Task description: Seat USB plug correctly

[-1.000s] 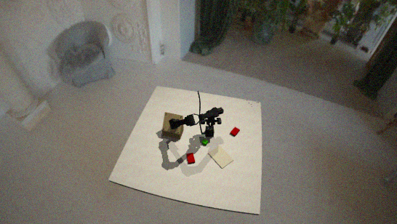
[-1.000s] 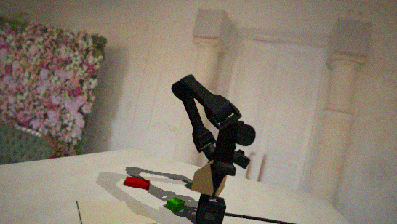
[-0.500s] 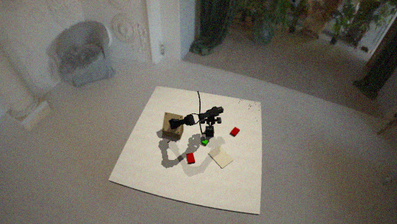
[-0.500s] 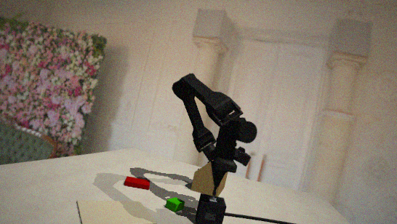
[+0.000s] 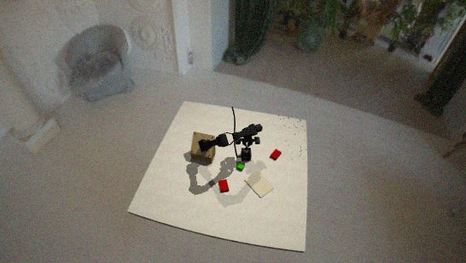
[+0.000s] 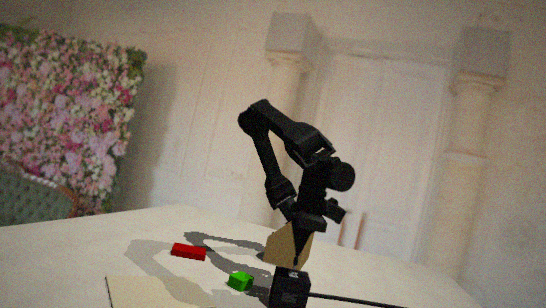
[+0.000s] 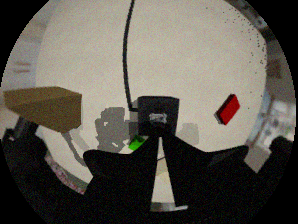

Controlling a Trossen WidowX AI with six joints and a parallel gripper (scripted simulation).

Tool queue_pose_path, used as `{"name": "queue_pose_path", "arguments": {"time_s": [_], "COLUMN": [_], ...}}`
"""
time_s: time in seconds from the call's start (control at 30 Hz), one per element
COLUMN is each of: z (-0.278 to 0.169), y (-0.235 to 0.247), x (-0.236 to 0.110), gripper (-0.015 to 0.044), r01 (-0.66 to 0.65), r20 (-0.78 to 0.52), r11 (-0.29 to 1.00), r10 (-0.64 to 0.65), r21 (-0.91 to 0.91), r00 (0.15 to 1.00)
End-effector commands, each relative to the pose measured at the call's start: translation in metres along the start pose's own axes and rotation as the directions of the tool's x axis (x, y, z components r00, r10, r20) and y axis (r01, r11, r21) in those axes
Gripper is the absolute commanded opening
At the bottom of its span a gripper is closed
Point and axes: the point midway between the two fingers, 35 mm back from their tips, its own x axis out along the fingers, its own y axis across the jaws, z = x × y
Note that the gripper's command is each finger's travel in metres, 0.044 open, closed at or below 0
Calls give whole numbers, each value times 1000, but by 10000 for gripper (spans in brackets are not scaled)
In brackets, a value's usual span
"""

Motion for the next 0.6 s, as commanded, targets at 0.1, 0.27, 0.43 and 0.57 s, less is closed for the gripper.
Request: {"name": "queue_pose_path", "arguments": {"time_s": [0.1, 0.27, 0.43, 0.57], "z": [0, 0, 0, 0], "y": [-2, -2, -2, -1], "x": [-8, -10, -9, -8], "gripper": [0, 0, 0, 0], "r01": [7, 7, 5, 4], "r20": [5, 6, 4, 2], "r11": [1000, 1000, 1000, 998], "r10": [-7, -7, -6, -4], "r21": [9, 9, 11, 67], "r00": [1000, 1000, 1000, 1000]}}
